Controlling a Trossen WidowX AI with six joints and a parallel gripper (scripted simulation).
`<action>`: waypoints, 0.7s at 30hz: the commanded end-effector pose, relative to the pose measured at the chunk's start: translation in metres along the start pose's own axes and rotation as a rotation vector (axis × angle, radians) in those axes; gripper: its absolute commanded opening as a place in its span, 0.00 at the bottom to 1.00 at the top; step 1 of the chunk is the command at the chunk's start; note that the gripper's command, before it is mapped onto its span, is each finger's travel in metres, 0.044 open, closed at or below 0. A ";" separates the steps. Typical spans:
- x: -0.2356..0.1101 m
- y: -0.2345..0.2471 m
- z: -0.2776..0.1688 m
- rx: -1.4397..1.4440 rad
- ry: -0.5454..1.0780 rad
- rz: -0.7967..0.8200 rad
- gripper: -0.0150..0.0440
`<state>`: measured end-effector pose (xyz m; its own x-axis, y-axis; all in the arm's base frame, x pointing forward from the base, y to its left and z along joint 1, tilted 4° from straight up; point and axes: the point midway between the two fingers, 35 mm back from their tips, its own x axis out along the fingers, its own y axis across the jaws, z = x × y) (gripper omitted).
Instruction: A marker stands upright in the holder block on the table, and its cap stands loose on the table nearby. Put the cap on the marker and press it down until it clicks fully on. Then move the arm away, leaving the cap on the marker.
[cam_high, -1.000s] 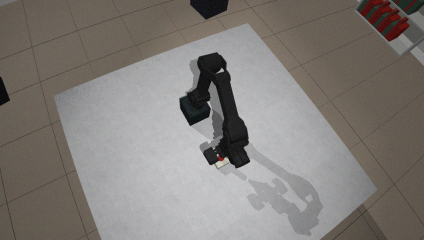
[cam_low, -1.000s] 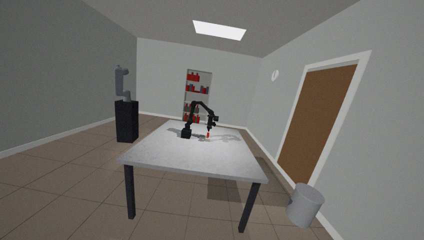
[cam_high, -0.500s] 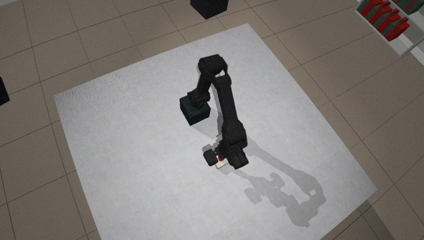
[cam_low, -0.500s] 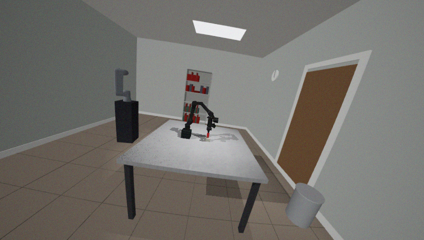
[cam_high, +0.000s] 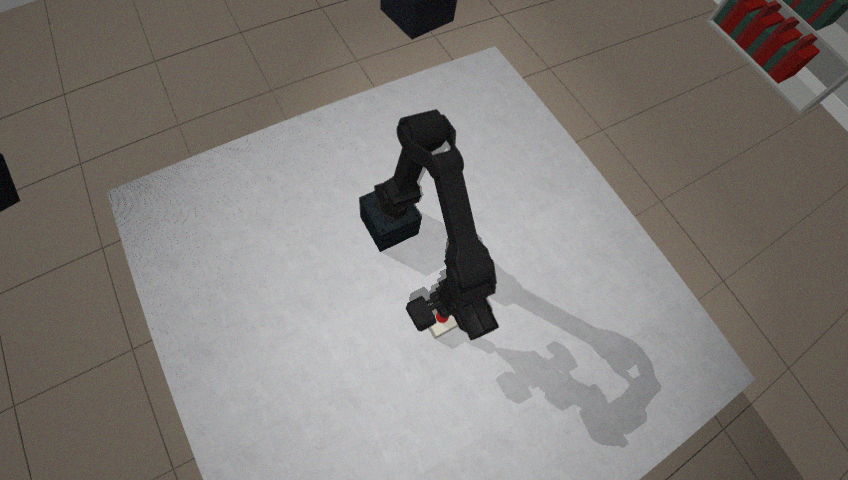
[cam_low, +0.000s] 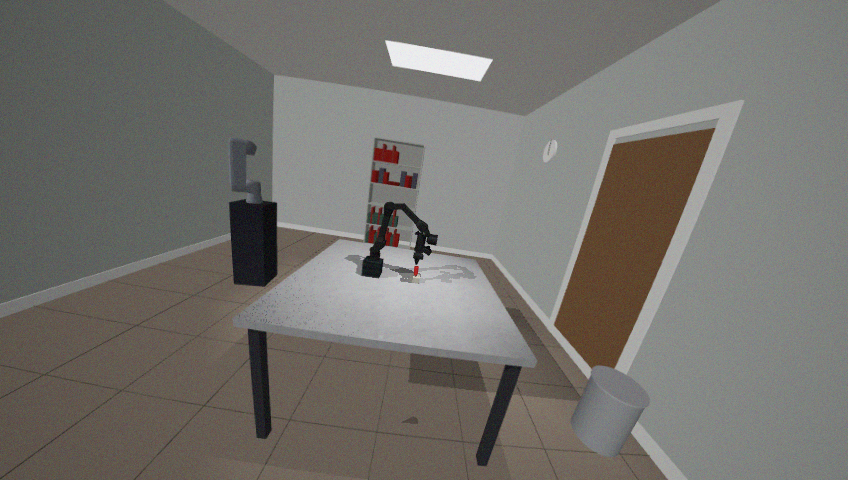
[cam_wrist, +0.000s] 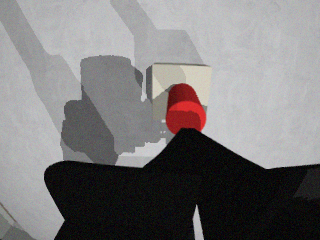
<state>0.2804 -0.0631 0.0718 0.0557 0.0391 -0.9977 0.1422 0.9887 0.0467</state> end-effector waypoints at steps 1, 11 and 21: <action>-0.052 0.000 0.004 -0.005 -0.034 -0.004 0.25; -0.074 0.000 0.000 -0.005 -0.032 -0.003 0.43; -0.074 0.000 0.000 -0.005 -0.032 -0.003 0.88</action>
<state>0.2768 -0.0660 0.1452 0.0877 0.0303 -0.9957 0.1423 0.9889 0.0427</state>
